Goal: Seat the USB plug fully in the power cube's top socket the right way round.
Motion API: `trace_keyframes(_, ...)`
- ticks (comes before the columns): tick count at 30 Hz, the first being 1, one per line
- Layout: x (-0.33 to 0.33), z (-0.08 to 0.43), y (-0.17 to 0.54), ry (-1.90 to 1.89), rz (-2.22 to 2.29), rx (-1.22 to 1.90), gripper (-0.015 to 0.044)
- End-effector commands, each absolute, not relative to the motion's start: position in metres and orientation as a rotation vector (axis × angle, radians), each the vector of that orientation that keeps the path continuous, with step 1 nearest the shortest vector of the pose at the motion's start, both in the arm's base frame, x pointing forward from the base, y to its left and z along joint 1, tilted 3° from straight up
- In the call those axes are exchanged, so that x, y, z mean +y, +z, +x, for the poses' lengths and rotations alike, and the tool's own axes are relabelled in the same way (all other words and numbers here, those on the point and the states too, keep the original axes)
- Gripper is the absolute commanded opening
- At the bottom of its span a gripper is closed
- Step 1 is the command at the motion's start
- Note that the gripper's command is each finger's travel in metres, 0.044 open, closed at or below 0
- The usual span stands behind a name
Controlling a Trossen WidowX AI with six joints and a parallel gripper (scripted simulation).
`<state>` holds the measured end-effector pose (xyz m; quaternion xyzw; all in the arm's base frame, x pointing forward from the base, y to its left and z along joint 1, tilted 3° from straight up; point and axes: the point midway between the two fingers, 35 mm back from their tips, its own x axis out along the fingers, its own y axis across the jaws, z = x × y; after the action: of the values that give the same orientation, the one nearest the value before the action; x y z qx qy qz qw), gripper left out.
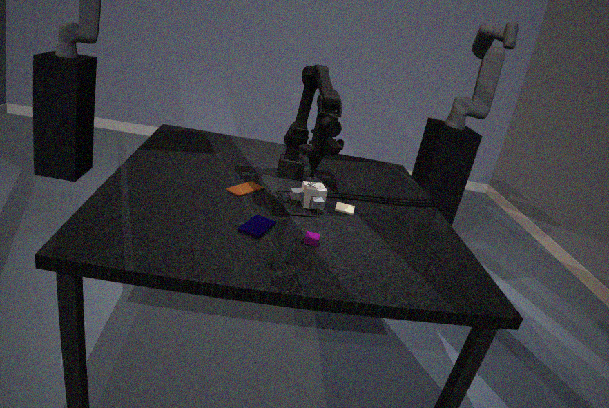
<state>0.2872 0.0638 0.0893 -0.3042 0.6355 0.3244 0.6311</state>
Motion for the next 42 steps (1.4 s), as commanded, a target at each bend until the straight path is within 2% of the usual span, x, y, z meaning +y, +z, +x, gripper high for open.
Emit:
trace_keyframes(1,0.0638,0.2872,0.0889,0.827,-0.780,1.422,0.0000)
trace_keyframes(27,0.0638,0.2871,0.0888,1.333,-1.282,1.136,0.0000)
trace_keyframes(42,0.0639,0.2872,0.0892,1.342,-1.292,1.129,0.0000)
